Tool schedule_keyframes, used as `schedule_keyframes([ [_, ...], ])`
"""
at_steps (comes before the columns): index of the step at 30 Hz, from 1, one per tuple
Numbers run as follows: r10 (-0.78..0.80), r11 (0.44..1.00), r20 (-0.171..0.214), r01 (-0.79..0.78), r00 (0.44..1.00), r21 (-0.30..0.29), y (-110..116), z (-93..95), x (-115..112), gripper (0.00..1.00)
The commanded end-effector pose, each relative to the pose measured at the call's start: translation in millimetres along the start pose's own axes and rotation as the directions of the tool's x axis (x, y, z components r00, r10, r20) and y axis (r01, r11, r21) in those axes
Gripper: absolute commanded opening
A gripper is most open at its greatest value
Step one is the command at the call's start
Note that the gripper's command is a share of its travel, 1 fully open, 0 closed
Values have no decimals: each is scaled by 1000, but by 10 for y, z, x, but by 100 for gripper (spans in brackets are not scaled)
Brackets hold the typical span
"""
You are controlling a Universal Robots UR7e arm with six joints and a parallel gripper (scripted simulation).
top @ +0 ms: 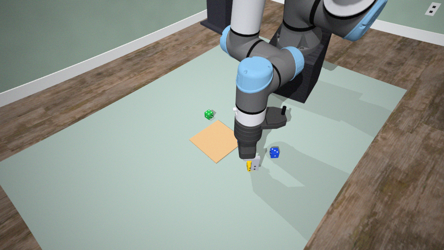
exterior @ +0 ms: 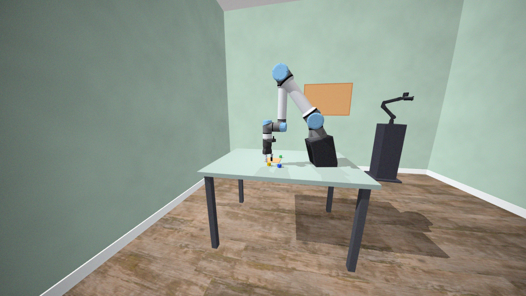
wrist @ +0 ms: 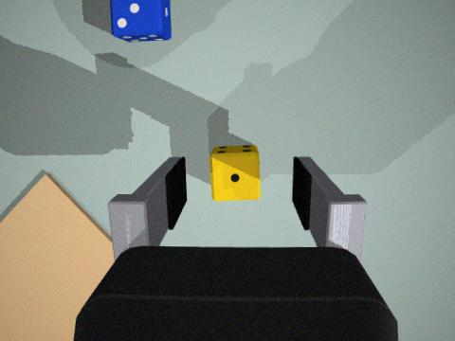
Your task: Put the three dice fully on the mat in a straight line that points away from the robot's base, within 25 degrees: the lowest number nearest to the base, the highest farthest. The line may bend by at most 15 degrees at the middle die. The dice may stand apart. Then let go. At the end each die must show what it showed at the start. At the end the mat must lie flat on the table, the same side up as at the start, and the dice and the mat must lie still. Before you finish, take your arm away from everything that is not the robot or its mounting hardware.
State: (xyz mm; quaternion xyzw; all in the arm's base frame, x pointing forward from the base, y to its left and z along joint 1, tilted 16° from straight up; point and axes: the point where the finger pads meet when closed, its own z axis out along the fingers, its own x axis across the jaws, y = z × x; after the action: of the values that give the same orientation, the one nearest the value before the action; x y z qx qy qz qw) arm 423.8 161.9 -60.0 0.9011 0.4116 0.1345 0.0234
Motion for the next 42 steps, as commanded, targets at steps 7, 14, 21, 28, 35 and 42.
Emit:
schedule_keyframes([
  [7, 0, 1000, 0, 0, 1000, 0, -334, -2, -187, 100],
  [14, 0, 1000, 0, 0, 1000, 0, -691, -2, -387, 100],
  [21, 0, 1000, 0, 0, 1000, 0, -787, -2, -441, 100],
  [28, 0, 1000, 0, 0, 1000, 0, -791, -2, -443, 100],
  [35, 0, 1000, 0, 0, 1000, 0, -791, -2, -443, 100],
  [42, 0, 1000, 0, 0, 1000, 0, -791, -2, -443, 100],
])
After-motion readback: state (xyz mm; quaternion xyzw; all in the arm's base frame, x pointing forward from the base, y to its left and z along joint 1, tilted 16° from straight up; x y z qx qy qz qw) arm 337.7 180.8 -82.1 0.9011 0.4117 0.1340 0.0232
